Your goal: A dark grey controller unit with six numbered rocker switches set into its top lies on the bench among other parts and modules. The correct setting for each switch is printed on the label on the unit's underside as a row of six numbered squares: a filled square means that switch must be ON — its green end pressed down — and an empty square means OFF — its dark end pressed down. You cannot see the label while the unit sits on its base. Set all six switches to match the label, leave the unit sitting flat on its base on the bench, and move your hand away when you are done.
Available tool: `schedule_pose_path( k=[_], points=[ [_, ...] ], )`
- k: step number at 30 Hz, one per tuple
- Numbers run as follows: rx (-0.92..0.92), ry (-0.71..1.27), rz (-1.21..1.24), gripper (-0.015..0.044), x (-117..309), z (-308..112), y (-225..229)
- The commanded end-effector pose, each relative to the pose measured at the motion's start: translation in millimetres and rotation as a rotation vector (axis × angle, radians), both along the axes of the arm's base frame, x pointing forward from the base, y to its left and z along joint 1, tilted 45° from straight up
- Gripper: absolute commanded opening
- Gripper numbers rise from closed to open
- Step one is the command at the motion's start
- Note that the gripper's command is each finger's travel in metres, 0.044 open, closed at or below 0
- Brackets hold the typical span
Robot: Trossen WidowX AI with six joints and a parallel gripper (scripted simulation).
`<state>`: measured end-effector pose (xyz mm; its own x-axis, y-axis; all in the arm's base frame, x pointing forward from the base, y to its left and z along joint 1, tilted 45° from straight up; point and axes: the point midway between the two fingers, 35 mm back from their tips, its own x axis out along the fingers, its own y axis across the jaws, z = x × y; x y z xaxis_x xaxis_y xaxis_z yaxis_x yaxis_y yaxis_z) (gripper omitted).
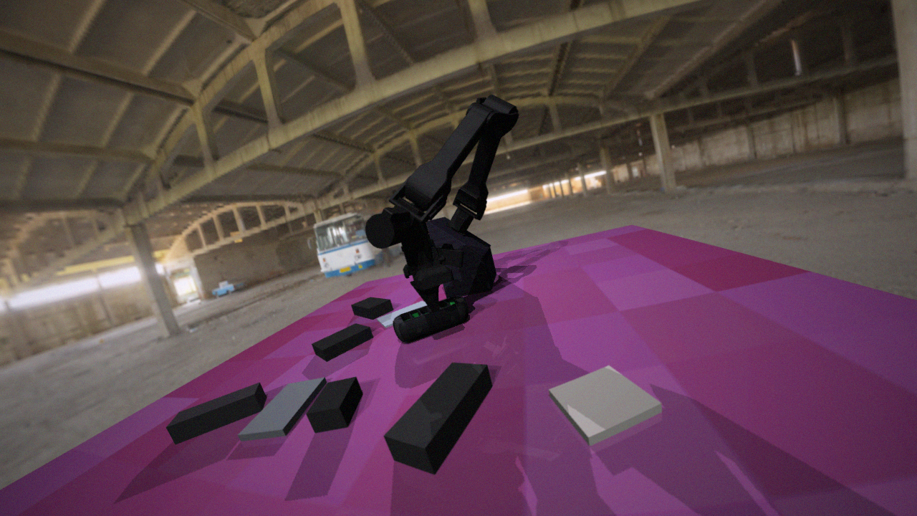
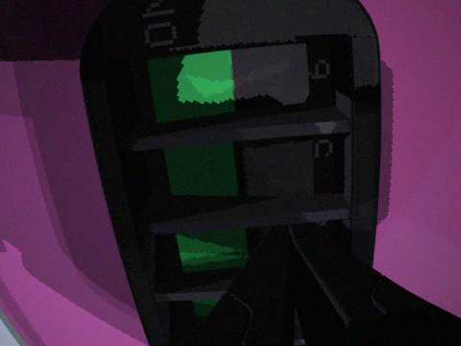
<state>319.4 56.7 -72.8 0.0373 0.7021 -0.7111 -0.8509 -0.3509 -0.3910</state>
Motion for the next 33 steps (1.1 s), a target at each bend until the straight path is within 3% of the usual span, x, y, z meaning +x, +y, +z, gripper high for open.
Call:
schedule_pose_path(
  k=[1,7,17,33],
  points=[
    [0.001,0.003,-0.002,0.0000,0,0,1],
    [-0.002,0.002,-0.002,0.0000,-1,31,-31],
    [-0.002,-0.001,0.001,0.0000,8,20,-43],
    [-0.002,-0.001,0.001,0.0000,10,2,-26]
  ],
)
